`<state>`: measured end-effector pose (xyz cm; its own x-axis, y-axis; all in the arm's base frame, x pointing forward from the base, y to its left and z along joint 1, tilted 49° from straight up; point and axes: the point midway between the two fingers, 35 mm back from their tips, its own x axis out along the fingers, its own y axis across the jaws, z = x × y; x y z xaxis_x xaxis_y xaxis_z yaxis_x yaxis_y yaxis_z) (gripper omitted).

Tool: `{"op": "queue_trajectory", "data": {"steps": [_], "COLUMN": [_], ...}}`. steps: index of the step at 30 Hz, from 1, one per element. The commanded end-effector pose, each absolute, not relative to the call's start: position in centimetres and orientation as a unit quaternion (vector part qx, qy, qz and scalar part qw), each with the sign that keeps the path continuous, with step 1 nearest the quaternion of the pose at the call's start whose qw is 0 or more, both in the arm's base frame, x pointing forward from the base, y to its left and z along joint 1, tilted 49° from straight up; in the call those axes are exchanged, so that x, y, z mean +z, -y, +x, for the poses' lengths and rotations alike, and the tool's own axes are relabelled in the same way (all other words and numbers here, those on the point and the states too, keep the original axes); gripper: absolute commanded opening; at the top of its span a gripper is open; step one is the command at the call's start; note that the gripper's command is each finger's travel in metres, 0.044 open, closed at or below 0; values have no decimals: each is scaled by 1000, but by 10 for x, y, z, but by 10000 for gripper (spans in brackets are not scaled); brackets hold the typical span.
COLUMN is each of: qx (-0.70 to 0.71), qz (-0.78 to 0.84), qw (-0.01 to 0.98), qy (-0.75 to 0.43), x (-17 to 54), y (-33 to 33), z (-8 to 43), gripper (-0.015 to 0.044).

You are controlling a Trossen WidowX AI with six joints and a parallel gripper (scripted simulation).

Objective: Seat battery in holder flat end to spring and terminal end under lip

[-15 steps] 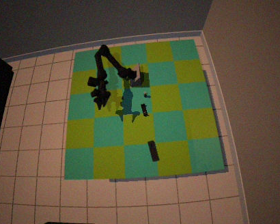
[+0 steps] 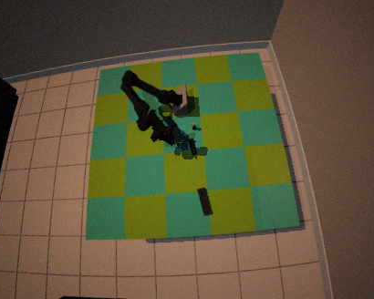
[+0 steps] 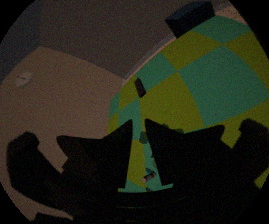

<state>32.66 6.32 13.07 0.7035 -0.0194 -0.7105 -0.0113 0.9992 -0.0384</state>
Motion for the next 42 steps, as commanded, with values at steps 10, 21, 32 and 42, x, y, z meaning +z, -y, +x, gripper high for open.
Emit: {"op": "queue_trajectory", "data": {"steps": [10,21,32,42], "qx": [-130,-157,-156,-158], "qz": [-344,-418,-418,-419], "qw": [634,581,582,581], "qy": [-681,-680,-680,-680], "x": [14,16,-10,-36], "y": [-85,-83,-56,-22], "z": [203,189,193,191], "gripper": [0,0,0,0]}}
